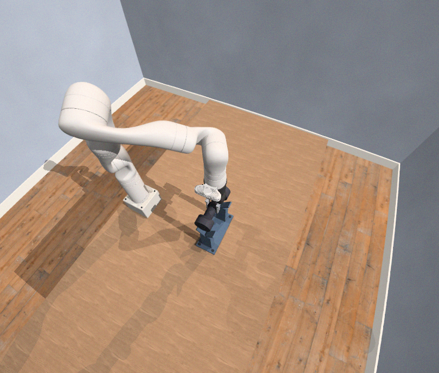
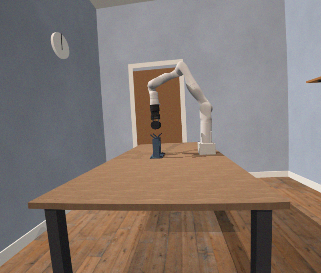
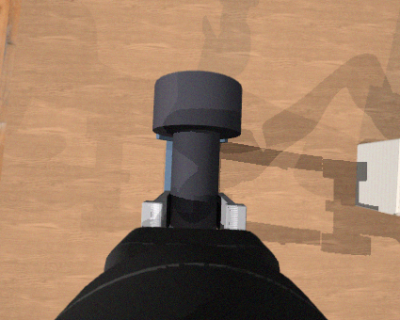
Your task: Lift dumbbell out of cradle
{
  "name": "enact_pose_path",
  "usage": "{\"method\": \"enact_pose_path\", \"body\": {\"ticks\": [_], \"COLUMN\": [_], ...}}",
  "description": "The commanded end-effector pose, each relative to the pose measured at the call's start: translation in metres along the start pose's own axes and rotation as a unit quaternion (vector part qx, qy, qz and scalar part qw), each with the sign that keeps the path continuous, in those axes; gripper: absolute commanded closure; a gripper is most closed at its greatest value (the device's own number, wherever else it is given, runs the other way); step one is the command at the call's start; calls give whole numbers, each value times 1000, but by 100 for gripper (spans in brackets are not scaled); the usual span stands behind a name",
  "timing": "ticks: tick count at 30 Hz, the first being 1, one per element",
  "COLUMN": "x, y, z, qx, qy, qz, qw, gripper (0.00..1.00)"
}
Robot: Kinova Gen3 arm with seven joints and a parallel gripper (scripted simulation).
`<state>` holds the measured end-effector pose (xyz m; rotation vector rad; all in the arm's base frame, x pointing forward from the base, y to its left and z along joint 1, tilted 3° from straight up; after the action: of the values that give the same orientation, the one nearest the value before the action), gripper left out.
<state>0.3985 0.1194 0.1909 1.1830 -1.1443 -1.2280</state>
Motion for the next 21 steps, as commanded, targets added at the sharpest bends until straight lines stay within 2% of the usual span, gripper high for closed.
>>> {"method": "enact_pose_path", "body": {"ticks": [1, 9, 21], "x": [1, 0, 0], "y": [10, 29, 44], "z": [-3, -2, -1], "qx": [6, 6, 6], "qy": [-2, -2, -1], "qz": [-1, -1, -1], "qw": [1000, 1000, 1000], "gripper": [100, 100, 100]}}
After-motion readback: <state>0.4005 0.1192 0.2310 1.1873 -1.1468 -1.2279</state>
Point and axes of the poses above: the point where the finger pads meet when closed, its own y axis back along the fingers, its own z axis across the jaws, x = y × z, the point moved 4 cm from there along y, back along the fingers, and after that the axes turned 12 degrees about -y, right-handed, at the moved point
